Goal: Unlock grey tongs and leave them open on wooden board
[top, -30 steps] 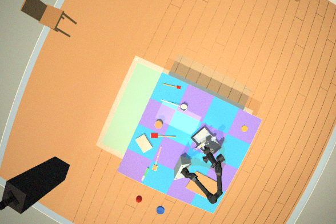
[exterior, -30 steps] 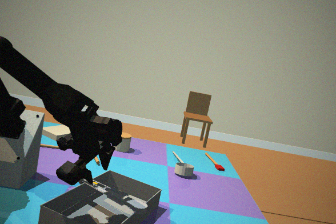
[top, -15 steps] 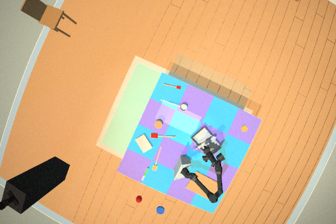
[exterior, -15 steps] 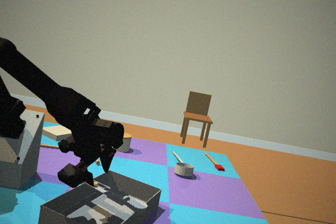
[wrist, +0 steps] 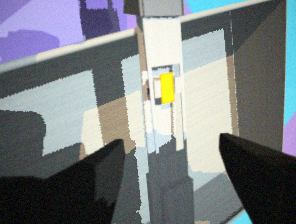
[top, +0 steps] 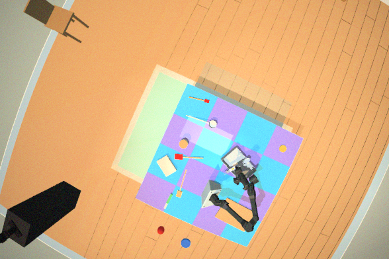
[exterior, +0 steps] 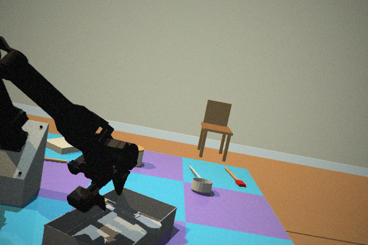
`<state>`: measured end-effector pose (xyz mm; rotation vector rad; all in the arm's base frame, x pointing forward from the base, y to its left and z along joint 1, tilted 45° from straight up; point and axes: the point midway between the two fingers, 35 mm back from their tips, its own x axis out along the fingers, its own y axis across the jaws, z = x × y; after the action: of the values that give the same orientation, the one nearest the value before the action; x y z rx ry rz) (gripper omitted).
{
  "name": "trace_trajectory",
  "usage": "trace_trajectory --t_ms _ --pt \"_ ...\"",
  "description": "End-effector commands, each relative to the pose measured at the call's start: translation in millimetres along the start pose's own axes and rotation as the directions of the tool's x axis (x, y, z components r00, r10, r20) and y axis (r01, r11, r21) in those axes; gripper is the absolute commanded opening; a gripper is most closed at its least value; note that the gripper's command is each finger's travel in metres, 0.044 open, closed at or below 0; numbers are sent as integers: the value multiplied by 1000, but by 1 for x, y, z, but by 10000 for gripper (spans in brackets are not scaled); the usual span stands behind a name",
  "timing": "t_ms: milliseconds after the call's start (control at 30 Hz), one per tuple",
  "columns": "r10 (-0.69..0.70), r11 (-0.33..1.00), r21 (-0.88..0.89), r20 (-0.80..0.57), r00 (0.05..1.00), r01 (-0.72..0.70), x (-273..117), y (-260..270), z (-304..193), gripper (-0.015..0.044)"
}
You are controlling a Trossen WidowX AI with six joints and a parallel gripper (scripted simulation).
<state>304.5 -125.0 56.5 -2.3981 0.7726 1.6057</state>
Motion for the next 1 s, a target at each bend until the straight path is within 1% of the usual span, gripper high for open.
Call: trace_trajectory --t_ms 0,967 --pt "-2 1000 -4 5 1000 2 8 0 2 260" --pt "-1 1000 -5 5 1000 1 52 1 5 260"
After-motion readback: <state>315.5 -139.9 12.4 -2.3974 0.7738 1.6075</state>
